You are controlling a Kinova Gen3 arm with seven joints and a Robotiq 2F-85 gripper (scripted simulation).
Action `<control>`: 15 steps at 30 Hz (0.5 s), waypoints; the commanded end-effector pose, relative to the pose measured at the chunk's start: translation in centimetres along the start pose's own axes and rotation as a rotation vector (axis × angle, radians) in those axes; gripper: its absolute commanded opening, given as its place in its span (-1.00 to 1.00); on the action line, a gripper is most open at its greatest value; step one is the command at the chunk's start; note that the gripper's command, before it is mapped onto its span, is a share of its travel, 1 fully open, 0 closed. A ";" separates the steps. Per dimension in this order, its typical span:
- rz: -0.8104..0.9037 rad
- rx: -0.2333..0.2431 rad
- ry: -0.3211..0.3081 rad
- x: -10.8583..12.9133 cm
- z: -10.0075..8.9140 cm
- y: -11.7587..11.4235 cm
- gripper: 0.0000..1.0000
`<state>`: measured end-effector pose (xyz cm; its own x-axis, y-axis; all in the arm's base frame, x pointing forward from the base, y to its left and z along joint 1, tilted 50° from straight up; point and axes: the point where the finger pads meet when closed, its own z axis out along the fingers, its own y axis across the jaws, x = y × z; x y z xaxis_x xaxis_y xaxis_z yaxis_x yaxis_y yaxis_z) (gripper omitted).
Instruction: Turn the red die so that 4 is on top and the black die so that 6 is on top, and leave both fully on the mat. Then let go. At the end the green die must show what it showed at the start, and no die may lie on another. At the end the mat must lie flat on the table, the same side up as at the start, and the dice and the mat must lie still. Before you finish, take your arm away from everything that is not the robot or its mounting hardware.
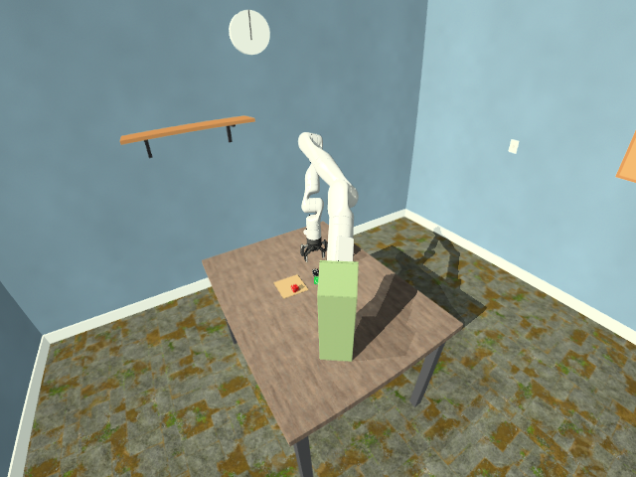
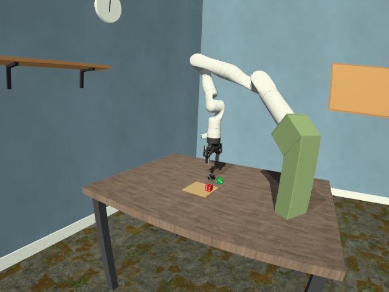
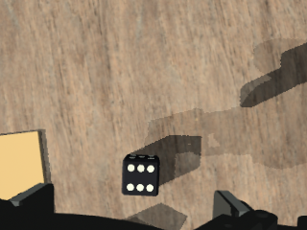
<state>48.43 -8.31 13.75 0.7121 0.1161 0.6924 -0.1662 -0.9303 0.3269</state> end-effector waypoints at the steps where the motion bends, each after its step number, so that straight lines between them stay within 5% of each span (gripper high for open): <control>1: 0.003 -0.001 0.000 0.0 0.0 0.1 1.00; 2: 0.003 -0.001 0.000 0.0 0.0 0.1 -0.07; 15: 0.003 -0.001 0.000 0.0 0.0 0.1 -0.07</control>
<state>48.42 -8.42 13.76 0.7118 0.1133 0.6932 -0.1692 -0.9302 0.3258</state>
